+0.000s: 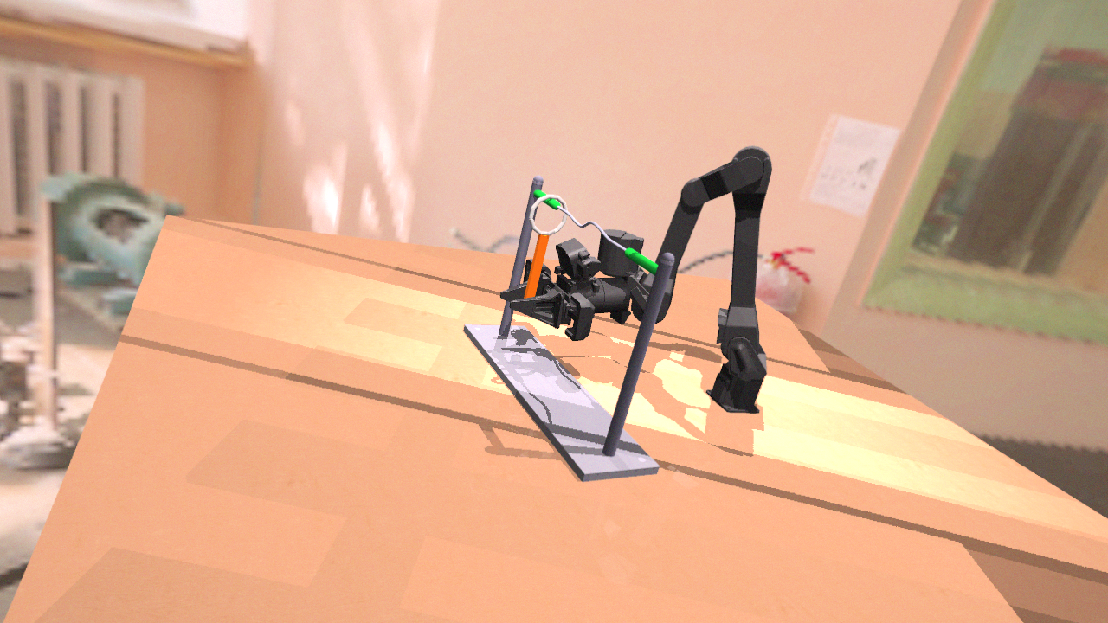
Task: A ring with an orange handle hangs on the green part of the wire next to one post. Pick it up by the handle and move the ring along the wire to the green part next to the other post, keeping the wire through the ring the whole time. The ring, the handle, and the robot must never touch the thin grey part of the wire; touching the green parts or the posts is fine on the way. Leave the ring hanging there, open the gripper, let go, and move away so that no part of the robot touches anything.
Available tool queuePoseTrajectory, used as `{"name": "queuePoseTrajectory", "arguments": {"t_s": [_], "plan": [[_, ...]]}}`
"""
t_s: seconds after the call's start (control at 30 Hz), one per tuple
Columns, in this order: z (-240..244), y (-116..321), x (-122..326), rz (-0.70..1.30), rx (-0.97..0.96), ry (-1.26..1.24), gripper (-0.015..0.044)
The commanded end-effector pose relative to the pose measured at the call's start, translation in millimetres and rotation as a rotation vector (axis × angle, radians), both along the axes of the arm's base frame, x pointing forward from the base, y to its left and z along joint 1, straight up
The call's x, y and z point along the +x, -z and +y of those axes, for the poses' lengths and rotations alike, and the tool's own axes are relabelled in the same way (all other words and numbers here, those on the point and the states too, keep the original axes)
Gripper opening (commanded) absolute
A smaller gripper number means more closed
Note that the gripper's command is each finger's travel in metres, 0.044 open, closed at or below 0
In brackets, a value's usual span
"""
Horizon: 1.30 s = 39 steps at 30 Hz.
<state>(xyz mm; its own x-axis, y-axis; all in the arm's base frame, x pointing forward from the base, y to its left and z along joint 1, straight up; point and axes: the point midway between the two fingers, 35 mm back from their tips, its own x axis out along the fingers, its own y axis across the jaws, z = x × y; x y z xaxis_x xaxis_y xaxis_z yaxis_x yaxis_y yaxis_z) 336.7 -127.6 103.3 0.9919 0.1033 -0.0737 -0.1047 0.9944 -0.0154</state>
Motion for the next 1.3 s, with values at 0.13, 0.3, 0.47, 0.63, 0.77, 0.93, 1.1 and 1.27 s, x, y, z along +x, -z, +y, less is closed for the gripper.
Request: {"name": "queuePoseTrajectory", "arguments": {"t_s": [0.13,0.3,0.47,0.63,0.77,0.93,1.1,1.27], "plan": [[0,0,0,0.000,0.000,0.000,0.0002],[0,0,0,0.000,0.000,0.000,-0.0129],[0,0,0,0.000,0.000,0.000,-0.0150],[0,-3,0,0.000,0.000,0.000,-0.0150],[0,-10,0,0.000,0.000,0.001,-0.0150],[0,-19,0,-0.001,0.001,0.002,-0.0150],[0,-19,0,-0.001,0.001,0.002,-0.0150],[0,-19,0,-0.001,0.001,0.002,-0.0150]]}}
